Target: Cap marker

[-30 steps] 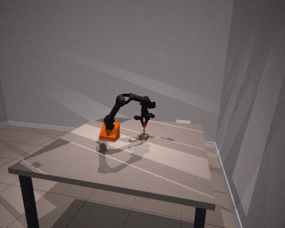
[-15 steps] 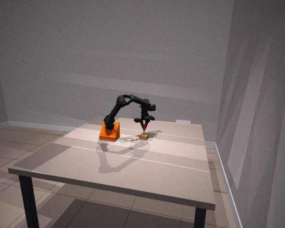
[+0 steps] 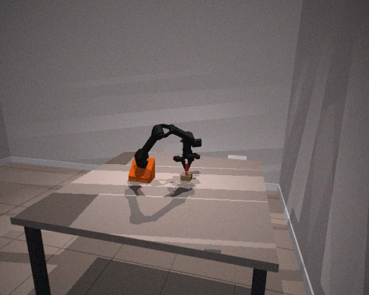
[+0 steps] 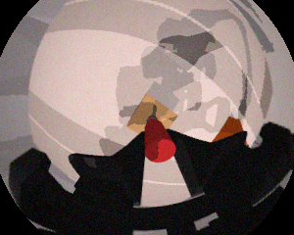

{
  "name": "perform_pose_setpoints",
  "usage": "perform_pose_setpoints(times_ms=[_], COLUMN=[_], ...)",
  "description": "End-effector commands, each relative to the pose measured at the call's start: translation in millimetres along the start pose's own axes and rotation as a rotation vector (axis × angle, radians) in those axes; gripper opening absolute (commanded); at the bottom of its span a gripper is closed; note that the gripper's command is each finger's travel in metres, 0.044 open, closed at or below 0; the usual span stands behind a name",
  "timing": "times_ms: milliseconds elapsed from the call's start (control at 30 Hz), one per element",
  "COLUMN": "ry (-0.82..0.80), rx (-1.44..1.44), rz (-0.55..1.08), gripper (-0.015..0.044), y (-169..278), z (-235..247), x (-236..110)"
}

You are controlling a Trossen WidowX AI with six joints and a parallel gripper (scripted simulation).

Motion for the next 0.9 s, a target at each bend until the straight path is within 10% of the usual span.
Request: perform_pose_setpoints(times_ms=[0, 300, 867], ry=[0.002, 0.002, 0.002], rx=[-0.004, -0.004, 0.0], rz=[-0.004, -0.004, 0.0], gripper=[0.0, 0.0, 0.044], y=[-0.1, 0.0, 0.2], z=[-0.4, -0.4, -0.5], x=[3.3, 3.4, 2.8])
Point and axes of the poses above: the point midway between the two fingers, 35 mm back from their tips, its own x axis out along the fingers, its own z axis across the jaws, y = z × x, the point moved 5 cm from there along -x, back along the fingers, and after that the axes turned 9 degrees about -x, right-handed, at the moved point
